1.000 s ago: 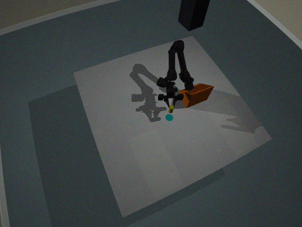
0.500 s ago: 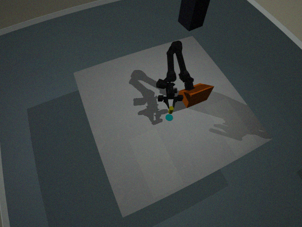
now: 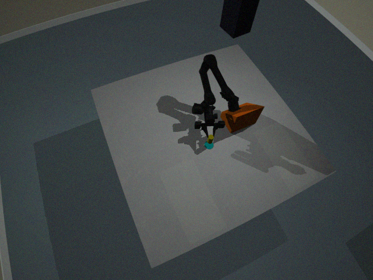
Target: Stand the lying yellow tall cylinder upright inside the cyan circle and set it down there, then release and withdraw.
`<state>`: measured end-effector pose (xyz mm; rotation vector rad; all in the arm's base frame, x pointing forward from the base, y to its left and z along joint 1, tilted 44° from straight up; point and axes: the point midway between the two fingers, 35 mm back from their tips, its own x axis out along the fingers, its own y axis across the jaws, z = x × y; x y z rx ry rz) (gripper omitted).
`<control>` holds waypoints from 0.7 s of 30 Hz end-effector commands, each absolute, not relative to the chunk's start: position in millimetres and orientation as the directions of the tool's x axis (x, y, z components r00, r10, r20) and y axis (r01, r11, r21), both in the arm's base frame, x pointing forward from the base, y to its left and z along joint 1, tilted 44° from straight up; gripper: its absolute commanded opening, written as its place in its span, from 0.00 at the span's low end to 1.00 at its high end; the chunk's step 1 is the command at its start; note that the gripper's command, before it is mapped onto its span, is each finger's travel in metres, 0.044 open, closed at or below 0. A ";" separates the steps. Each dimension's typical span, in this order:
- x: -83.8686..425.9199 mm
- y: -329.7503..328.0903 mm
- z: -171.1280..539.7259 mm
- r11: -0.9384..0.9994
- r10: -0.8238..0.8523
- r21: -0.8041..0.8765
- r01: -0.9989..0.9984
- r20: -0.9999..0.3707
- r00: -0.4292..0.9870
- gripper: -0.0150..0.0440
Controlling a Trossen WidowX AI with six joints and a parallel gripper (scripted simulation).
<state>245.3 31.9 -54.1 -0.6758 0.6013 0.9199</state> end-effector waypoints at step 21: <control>239.0 -0.8 -88.5 0.441 0.512 -0.261 -0.859 -0.713 0.479 0.43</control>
